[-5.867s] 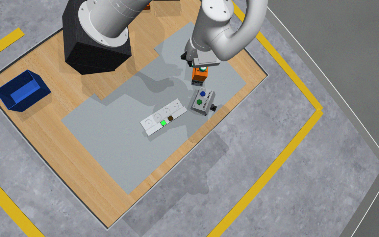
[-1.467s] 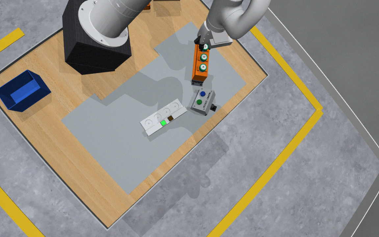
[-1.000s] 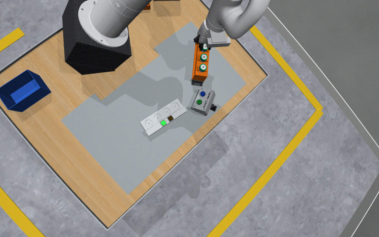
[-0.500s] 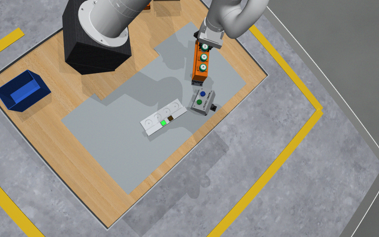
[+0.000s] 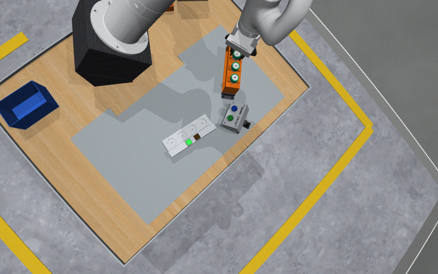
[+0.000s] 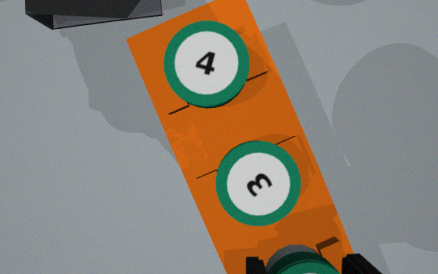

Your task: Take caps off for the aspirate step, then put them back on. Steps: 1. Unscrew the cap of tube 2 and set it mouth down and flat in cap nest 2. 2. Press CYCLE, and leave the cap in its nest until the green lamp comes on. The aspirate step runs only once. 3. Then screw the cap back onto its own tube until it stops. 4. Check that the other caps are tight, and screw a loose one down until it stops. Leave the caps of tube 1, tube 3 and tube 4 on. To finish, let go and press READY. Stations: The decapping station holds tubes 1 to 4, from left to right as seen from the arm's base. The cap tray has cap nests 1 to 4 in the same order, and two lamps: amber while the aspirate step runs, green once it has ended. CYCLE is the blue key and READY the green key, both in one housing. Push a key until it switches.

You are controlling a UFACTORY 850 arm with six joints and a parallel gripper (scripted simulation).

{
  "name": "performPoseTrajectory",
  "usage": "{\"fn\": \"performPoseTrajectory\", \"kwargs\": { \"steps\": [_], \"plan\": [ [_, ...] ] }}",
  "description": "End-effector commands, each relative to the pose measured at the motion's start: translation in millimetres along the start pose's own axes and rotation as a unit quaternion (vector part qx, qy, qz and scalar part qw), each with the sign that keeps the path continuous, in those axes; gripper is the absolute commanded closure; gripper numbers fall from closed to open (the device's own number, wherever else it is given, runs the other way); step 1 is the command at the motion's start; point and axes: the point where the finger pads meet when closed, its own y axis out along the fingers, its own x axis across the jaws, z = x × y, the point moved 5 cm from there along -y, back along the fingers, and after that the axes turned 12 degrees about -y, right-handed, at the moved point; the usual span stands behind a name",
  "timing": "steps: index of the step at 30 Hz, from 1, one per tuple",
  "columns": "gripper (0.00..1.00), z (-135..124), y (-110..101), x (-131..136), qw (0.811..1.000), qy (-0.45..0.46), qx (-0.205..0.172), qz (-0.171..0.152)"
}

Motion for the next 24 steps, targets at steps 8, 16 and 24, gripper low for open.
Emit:
{"fn": "performPoseTrajectory", "kwargs": {
  "steps": [8, 16, 24],
  "plan": [
    [0.54, 0.1, -0.8, -0.3, 1.000, -0.020, -0.001, -0.001],
    [0.54, 0.1, -1.3, -0.3, 0.990, -0.139, -0.001, -0.001],
    [0.54, 0.2, -1.3, -0.3, 0.955, -0.295, -0.001, 0.000]
  ]
}}
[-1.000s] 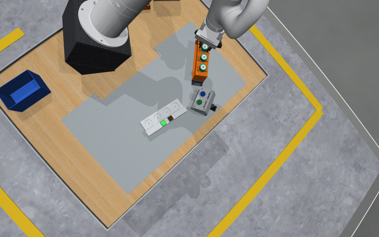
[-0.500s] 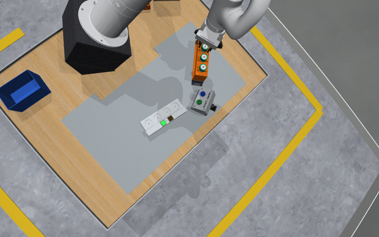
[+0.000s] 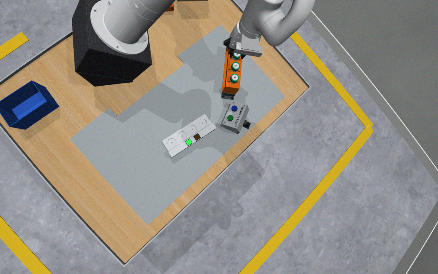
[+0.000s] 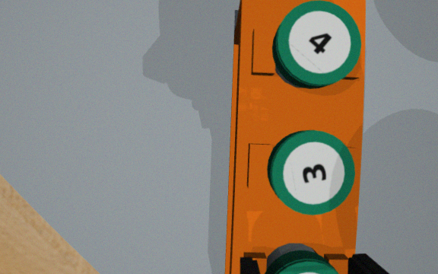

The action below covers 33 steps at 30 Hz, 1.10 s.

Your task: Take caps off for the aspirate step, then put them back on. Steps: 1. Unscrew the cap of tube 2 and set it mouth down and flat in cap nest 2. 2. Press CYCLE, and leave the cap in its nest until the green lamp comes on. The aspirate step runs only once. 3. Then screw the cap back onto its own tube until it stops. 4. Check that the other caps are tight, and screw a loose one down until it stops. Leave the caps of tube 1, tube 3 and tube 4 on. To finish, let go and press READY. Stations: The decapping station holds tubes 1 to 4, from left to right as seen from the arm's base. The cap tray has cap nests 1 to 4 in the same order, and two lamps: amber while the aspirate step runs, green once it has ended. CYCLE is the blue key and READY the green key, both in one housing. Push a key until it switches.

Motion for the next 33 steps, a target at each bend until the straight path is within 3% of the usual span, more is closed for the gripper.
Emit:
{"fn": "performPoseTrajectory", "kwargs": {
  "steps": [1, 4, 11, 12, 26, 33],
  "plan": [
    [0.54, -0.8, 0.0, 0.4, 0.995, -0.097, 0.009, 0.006],
    [0.54, -0.8, 0.0, 0.4, 0.988, -0.157, 0.010, 0.006],
    [0.54, -0.9, 0.2, 0.4, 0.986, -0.169, 0.010, 0.006],
    [1.00, -0.9, 0.2, 0.4, 0.986, -0.169, 0.010, 0.006],
    [1.00, -0.9, 0.2, 0.4, 0.986, -0.169, 0.010, 0.006],
    [1.00, -0.9, 0.6, 0.5, 0.999, -0.053, 0.009, 0.007]
  ]
}}
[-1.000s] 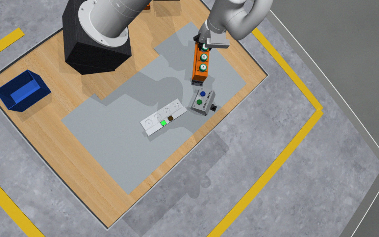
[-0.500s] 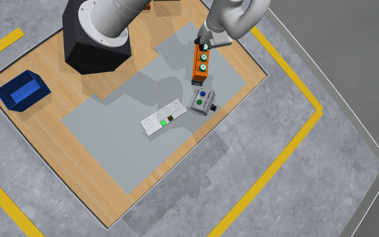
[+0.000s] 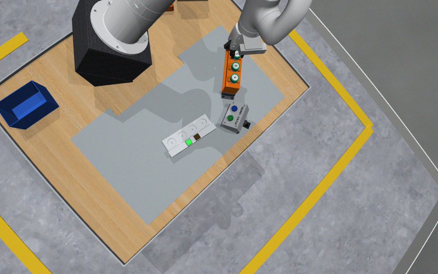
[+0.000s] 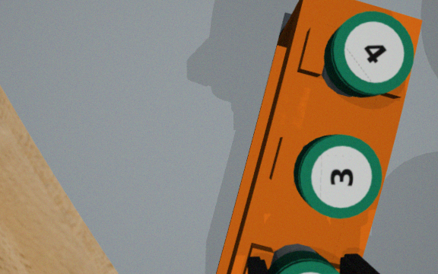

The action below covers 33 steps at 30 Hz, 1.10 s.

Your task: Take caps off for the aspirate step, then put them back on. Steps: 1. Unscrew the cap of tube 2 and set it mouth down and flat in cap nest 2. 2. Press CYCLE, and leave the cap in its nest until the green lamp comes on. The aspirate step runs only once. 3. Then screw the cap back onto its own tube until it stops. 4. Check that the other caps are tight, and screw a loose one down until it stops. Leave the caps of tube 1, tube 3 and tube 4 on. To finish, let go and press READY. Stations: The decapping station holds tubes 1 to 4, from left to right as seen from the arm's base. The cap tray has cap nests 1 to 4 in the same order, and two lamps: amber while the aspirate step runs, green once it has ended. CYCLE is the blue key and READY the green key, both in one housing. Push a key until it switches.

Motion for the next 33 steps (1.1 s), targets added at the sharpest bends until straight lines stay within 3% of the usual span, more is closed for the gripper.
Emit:
{"fn": "performPoseTrajectory", "kwargs": {
  "steps": [1, 9, 18, 26, 27, 33],
  "plan": [
    [1.00, 0.5, 0.2, -0.3, 0.997, 0.073, -0.003, -0.001],
    [1.00, 0.5, 0.4, -0.3, 0.985, 0.173, -0.003, -0.001],
    [1.00, 0.5, 0.9, -0.3, 0.948, 0.318, -0.002, -0.002],
    [1.00, 0.5, 1.0, -0.3, 0.945, 0.327, -0.002, -0.002],
    [0.54, 0.5, 0.9, -0.3, 0.945, 0.327, -0.002, -0.002],
    [0.54, 0.5, 1.0, -0.3, 0.945, 0.327, -0.002, -0.002]
  ]
}}
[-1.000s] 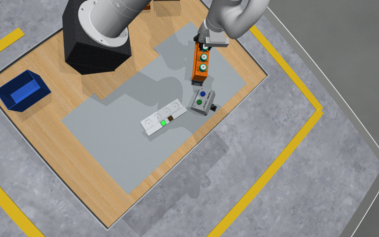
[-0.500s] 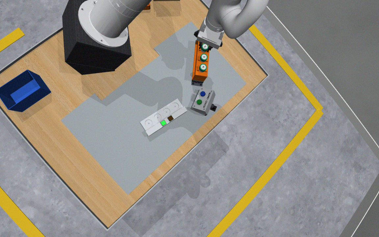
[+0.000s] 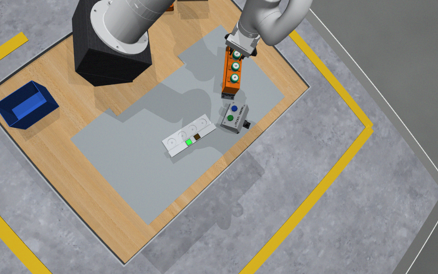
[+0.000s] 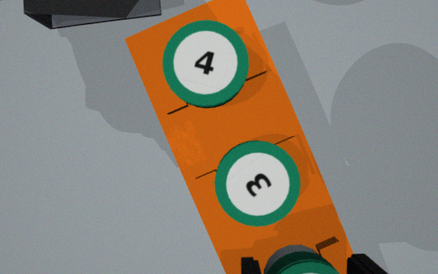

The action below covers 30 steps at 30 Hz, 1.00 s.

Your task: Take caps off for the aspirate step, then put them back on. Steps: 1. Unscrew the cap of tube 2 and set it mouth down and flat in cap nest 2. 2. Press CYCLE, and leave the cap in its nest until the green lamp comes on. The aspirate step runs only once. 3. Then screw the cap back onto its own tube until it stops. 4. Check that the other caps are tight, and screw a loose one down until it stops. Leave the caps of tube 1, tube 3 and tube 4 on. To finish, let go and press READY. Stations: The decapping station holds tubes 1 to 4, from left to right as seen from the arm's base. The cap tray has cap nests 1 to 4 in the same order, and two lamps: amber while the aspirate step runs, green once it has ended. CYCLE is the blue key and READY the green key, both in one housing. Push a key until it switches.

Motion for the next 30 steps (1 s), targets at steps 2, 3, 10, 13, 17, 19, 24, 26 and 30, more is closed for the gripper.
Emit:
{"fn": "performPoseTrajectory", "kwargs": {
  "steps": [2, 3, 10, 13, 17, 19, 24, 26, 30],
  "plan": [
    [0.54, 0.1, -0.3, -0.4, 1.000, 0.000, 0.000, 0.000],
    [0.54, 0.0, -0.3, -0.4, 1.000, 0.000, 0.000, 0.000],
    [0.54, 0.1, -1.4, -0.4, 0.997, -0.080, 0.000, 0.000],
    [0.54, 0.1, -1.4, -0.4, 0.990, -0.139, 0.000, 0.000],
    [0.54, 0.1, -1.4, -0.4, 0.976, -0.218, 0.000, 0.000],
    [0.54, 0.1, -1.4, -0.4, 0.966, -0.257, 0.000, 0.000],
    [0.54, 0.1, -1.4, -0.4, 0.943, -0.333, 0.000, 0.000],
    [0.54, 0.1, -1.4, -0.4, 0.936, -0.352, 0.000, 0.000],
    [0.54, 0.1, -1.3, -0.4, 0.924, -0.383, 0.000, 0.000]
  ]
}}
